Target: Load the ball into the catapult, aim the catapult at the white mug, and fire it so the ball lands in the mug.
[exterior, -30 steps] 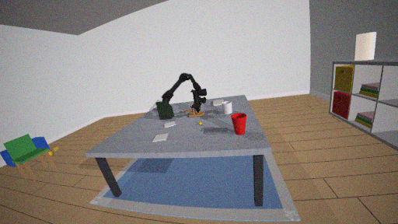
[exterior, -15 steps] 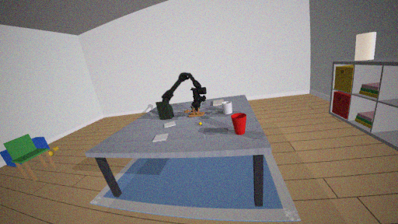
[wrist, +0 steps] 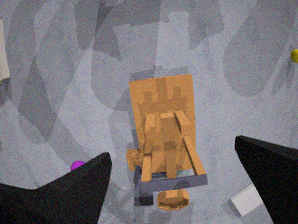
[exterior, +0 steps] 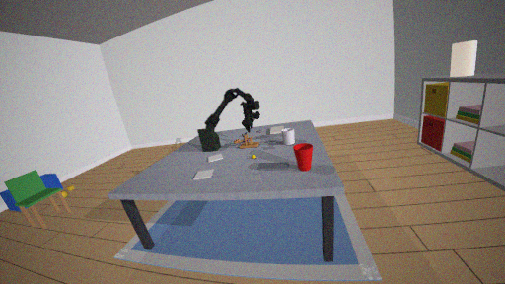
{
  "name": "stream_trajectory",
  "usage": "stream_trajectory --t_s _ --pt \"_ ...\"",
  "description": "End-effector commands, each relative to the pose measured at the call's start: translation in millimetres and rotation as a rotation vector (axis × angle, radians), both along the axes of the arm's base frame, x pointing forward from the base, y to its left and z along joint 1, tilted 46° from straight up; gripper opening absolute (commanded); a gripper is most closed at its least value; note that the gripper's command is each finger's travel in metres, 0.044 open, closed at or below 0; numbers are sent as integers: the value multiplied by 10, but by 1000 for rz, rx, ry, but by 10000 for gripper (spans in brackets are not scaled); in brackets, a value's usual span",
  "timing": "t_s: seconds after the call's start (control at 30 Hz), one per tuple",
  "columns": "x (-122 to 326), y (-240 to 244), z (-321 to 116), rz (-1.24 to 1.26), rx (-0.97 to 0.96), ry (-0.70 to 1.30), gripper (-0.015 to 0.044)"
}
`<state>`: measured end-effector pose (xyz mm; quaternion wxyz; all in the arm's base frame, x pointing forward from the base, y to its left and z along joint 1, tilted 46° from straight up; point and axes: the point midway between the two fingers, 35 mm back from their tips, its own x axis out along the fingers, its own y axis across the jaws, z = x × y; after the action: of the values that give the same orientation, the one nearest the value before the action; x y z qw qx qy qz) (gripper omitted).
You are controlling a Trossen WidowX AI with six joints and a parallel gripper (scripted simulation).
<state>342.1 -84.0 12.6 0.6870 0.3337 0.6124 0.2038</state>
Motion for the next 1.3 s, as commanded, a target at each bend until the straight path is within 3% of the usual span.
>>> stream_trajectory --t_s 0.0,0.17,0.2,0.37,0.67,1.27 --pt "-25 -172 151 -4 -3 -1 440" --pt "-114 -448 445 -3 -5 -5 440" --pt "-52 -236 280 -1 3 4 414" --pt "-50 429 434 4 -26 0 300" --pt "-523 1590 626 19 -3 -30 300" --pt "-540 1776 512 21 2 -32 300"
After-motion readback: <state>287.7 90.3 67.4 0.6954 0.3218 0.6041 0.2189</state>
